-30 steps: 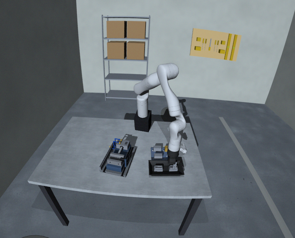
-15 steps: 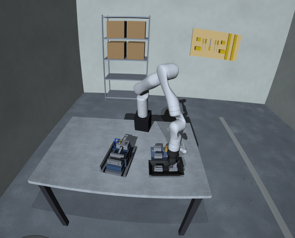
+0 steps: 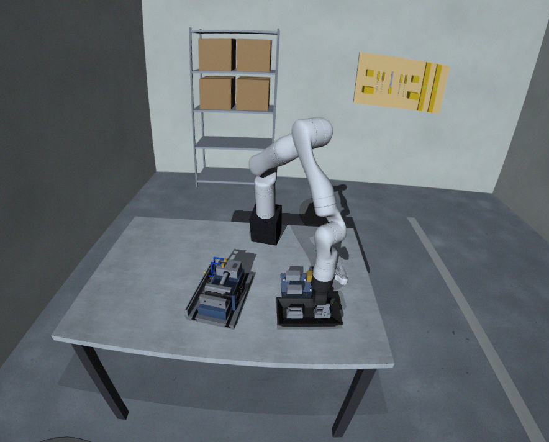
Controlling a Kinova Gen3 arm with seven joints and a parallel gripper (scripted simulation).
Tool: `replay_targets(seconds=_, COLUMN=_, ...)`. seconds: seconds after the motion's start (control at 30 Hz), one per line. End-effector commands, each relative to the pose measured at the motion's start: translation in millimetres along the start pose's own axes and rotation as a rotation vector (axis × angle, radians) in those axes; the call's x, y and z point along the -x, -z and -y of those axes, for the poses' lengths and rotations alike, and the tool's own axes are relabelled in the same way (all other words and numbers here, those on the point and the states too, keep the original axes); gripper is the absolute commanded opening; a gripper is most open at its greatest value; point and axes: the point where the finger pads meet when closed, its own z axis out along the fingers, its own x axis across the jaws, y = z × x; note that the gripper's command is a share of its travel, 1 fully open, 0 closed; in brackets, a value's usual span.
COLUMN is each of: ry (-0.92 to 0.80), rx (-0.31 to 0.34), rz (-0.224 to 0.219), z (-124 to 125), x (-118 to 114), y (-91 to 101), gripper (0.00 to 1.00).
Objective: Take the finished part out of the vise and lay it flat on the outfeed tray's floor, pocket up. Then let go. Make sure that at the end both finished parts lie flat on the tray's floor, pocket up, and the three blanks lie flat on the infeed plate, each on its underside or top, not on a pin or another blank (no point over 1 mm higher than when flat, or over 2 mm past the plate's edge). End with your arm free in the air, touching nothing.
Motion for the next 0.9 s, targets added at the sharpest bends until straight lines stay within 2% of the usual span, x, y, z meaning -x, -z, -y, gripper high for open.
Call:
replay_targets(seconds=0.0, ry=-0.008, rx=-0.005, rz=-0.008, z=1, x=-4, y=-0.1, gripper=1.0)
replay_targets(seconds=0.67, ry=-0.009, rx=-0.002, rz=-0.004, z=0, x=-3, y=2.9, gripper=1.0)
replay_targets(seconds=0.87, ry=-0.008, rx=0.001, rz=0.001, z=-2, x=0, y=16.2, gripper=1.0)
